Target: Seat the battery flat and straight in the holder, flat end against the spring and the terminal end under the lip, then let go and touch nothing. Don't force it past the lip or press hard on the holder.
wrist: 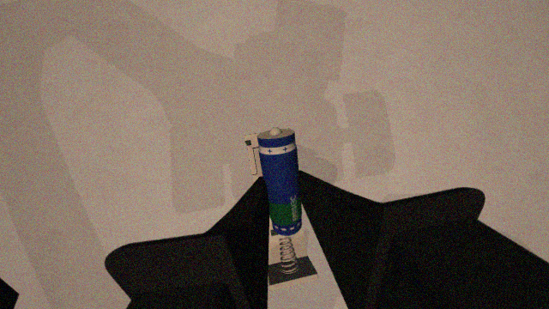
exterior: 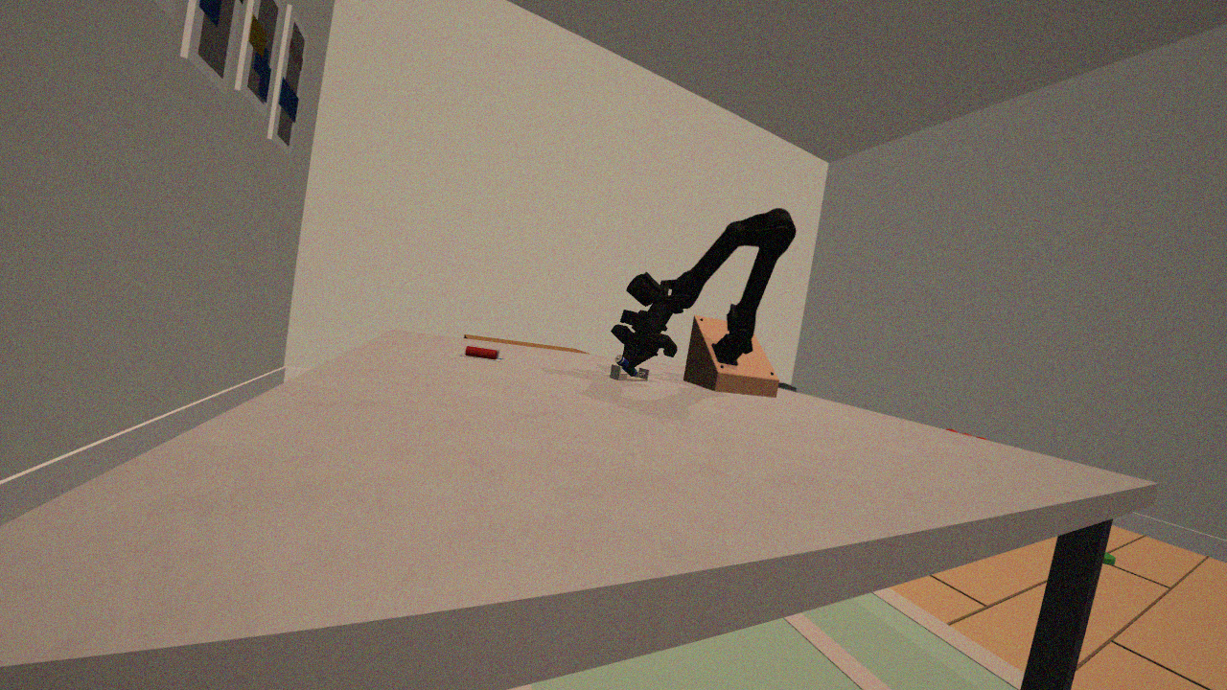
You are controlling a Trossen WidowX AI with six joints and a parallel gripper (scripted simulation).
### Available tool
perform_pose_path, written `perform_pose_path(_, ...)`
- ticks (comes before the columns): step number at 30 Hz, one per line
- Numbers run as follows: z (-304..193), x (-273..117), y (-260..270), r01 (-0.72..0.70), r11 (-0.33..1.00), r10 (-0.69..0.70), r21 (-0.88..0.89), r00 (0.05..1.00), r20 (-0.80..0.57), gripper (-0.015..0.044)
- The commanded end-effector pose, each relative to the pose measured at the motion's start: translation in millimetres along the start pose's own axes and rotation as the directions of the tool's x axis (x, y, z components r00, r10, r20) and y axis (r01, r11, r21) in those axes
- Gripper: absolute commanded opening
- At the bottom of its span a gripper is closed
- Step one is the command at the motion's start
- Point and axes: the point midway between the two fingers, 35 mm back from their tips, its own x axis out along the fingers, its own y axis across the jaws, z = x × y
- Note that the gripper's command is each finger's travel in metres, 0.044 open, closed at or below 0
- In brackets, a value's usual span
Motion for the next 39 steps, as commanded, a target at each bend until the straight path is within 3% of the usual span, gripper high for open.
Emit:
perform_pose_path(1,-1,-1,3,-0.003,1.000,0.003,0.003,1.000,0.019,0.0071)
perform_pose_path(39,-25,-10,4,0.028,1.000,-0.028,0.007,1.000,0.007,0.0071)
